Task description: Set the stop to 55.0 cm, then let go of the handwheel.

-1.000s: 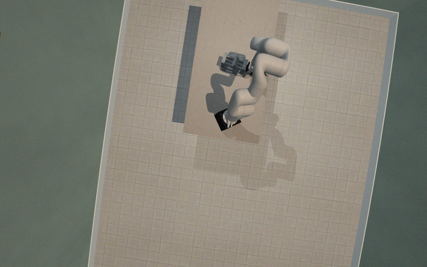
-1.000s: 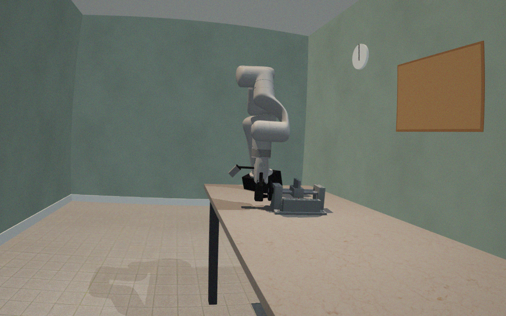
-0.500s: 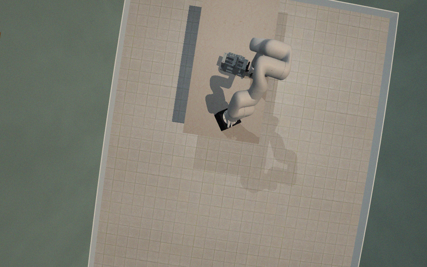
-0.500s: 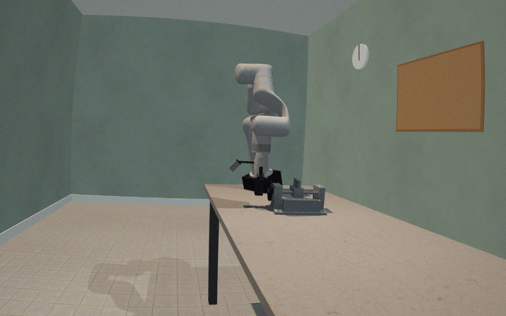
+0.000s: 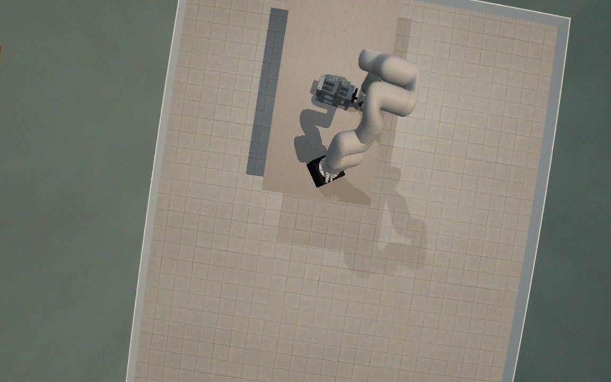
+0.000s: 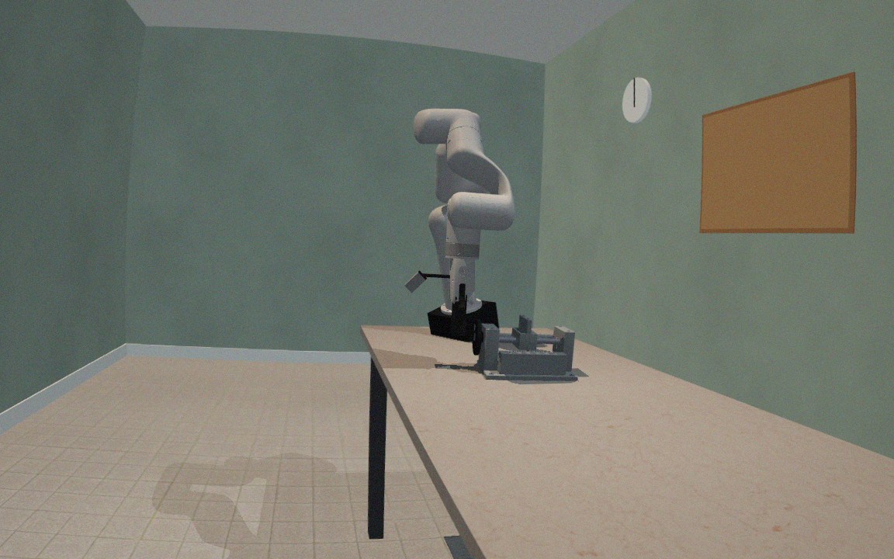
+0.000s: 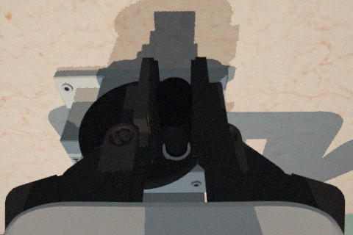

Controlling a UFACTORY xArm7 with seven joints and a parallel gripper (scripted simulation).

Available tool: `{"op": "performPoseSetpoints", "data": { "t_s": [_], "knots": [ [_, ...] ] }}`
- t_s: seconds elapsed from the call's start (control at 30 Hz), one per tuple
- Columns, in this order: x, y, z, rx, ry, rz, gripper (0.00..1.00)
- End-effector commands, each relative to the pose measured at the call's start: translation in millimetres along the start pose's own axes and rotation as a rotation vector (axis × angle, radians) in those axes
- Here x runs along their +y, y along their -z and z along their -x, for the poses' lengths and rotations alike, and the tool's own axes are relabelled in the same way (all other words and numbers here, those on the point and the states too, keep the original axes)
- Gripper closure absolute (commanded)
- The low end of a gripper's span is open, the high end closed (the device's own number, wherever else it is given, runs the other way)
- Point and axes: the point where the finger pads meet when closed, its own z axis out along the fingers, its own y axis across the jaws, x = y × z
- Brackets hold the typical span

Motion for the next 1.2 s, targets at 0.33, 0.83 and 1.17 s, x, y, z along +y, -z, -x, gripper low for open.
{"op": "performPoseSetpoints", "data": {
  "t_s": [0.33, 0.83, 1.17],
  "knots": [
    [-18, 9, 0, -0.001, 0.000, -0.006, 0.94],
    [-32, 6, 0, -0.001, 0.000, -0.006, 0.94],
    [-41, 0, 0, -0.001, 0.000, -0.006, 0.94]
  ]
}}
